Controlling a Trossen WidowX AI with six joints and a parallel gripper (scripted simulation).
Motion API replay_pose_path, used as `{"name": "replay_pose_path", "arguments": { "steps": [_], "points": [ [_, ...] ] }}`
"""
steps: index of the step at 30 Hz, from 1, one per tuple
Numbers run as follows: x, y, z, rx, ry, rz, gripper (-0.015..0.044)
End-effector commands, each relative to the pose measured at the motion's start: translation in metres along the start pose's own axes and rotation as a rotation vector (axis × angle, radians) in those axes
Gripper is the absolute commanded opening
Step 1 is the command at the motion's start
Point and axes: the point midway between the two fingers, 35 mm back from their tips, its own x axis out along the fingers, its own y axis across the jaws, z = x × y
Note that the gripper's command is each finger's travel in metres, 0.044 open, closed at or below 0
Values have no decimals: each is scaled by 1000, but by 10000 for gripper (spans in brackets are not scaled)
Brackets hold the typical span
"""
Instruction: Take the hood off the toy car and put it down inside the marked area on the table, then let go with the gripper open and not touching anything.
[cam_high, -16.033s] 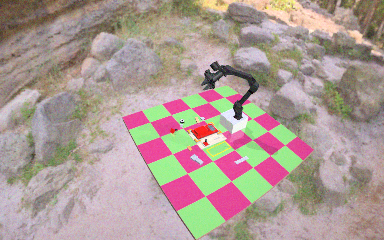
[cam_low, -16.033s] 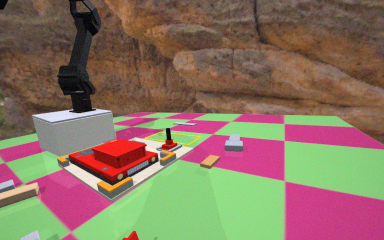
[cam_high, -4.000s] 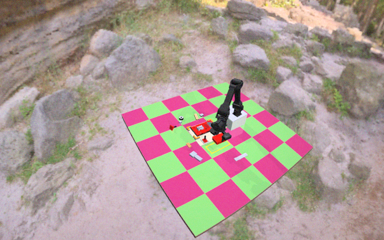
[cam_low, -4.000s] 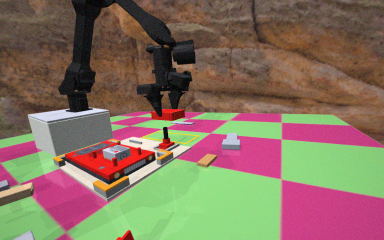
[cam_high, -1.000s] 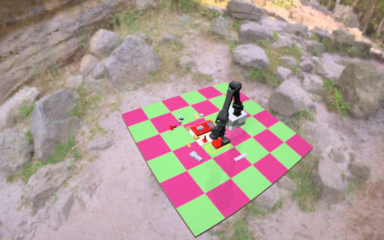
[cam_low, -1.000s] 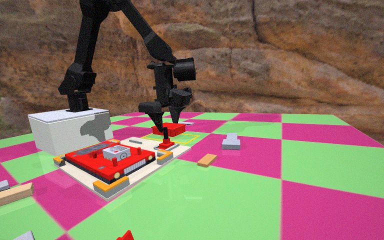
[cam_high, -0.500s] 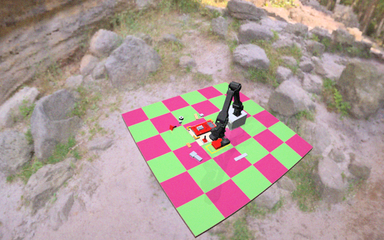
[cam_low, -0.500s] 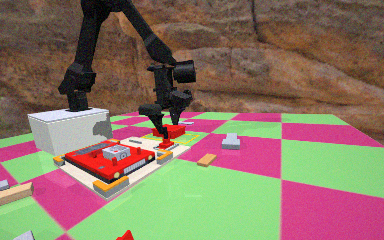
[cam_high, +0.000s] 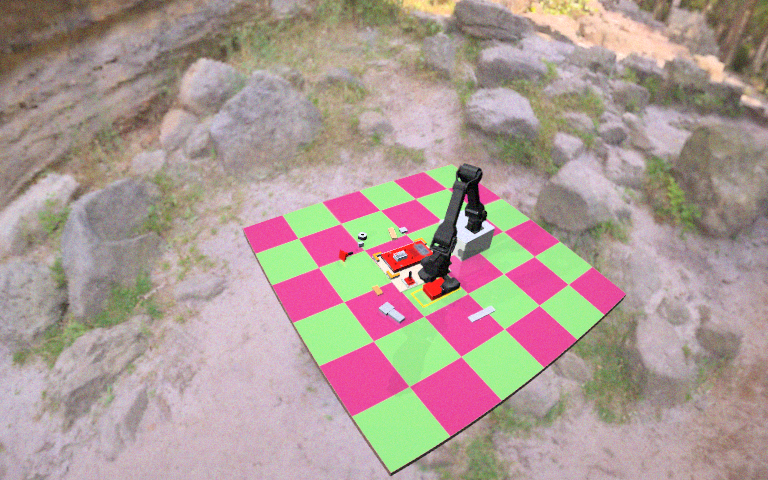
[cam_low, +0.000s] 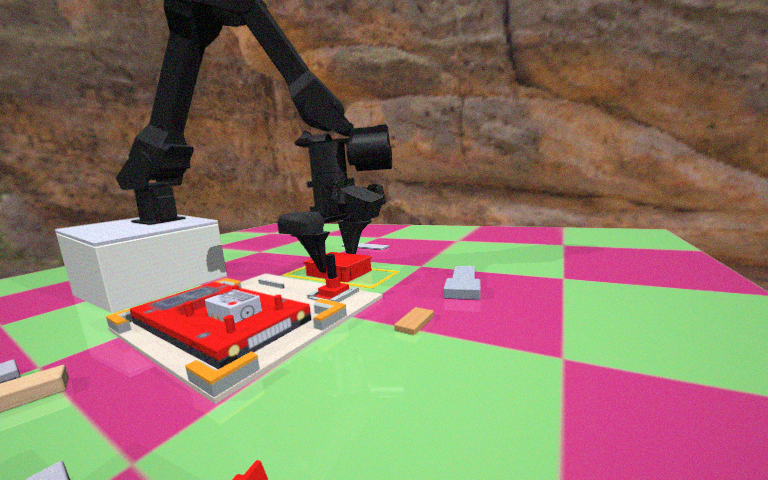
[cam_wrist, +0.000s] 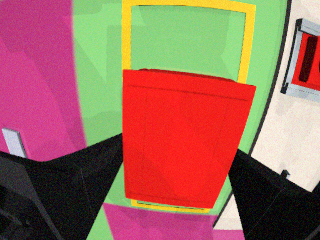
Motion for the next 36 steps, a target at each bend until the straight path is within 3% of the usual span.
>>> {"name": "replay_pose_path", "arguments": {
  "steps": [1, 13, 21, 36],
  "points": [
    [0, 0, 0, 0, 0, 0, 131],
    [-5, 0, 1, 0, -1, 0, 440],
    [-71, 1, 0, 0, -7, -3, 440],
    [-73, 1, 0, 0, -7, -3, 440]
  ]
}}
